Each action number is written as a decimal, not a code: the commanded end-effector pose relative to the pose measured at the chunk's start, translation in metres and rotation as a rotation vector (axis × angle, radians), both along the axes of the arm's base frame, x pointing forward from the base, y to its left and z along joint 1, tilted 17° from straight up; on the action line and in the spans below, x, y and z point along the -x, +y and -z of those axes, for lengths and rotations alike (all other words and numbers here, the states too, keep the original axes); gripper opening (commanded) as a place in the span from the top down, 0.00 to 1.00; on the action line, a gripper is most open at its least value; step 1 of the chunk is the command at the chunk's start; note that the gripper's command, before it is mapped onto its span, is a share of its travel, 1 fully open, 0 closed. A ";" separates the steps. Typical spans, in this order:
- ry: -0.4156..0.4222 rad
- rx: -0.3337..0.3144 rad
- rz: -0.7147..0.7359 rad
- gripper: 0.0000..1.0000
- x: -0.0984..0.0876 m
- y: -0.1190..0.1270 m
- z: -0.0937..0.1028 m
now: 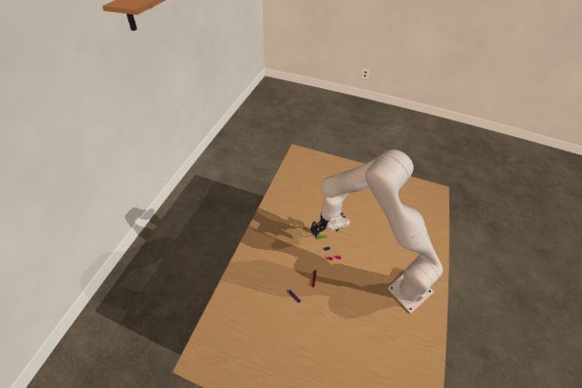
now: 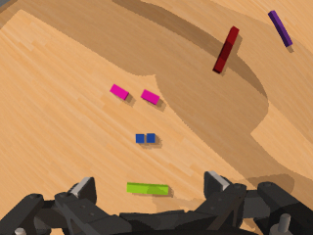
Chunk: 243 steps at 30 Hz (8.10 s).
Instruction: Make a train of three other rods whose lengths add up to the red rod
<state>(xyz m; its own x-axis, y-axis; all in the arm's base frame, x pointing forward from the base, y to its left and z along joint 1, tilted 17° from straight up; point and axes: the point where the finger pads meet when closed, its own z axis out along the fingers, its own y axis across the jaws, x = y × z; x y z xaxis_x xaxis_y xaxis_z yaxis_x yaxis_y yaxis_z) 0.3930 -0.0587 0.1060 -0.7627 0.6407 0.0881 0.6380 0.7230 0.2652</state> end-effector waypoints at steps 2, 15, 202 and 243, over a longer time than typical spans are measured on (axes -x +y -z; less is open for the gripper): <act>-0.031 0.007 -0.097 0.00 -0.002 -0.006 0.002; -0.137 0.051 -0.481 0.00 -0.008 -0.011 0.005; -0.393 0.169 -1.392 0.76 -0.031 -0.009 0.063; -0.393 0.169 -1.392 0.76 -0.031 -0.009 0.063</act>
<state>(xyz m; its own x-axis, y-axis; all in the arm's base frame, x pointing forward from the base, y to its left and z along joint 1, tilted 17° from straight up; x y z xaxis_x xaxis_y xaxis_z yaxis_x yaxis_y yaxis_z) 0.4240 -0.0674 0.0427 -0.7191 -0.6411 -0.2682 -0.6834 0.7223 0.1058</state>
